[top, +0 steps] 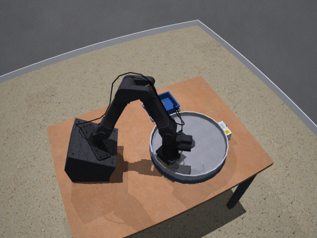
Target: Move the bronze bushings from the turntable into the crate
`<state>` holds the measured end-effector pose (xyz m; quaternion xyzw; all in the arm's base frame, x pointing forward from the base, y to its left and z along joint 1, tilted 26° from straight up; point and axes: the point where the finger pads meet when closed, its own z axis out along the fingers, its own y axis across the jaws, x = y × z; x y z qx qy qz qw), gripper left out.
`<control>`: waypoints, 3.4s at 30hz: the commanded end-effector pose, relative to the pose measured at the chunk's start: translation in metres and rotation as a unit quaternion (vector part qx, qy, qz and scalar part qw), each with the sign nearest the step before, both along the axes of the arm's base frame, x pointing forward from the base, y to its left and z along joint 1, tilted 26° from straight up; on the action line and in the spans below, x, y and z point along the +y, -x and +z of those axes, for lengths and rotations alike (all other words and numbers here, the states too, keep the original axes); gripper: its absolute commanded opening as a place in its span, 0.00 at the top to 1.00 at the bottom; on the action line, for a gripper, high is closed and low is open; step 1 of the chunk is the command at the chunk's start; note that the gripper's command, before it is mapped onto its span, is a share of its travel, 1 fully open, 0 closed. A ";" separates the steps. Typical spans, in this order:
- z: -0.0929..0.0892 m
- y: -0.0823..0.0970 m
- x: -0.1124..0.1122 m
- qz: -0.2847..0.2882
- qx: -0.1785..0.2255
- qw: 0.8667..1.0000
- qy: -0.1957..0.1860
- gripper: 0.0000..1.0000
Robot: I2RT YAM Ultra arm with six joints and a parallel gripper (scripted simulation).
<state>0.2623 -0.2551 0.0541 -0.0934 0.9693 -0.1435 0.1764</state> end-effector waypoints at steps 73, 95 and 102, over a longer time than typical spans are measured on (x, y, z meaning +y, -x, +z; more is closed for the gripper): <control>0.004 -0.006 -0.001 0.000 -0.011 1.000 0.001 1.00; 0.004 -0.006 -0.001 0.000 -0.011 1.000 0.001 1.00; 0.012 -0.006 -0.003 0.000 -0.015 1.000 0.007 1.00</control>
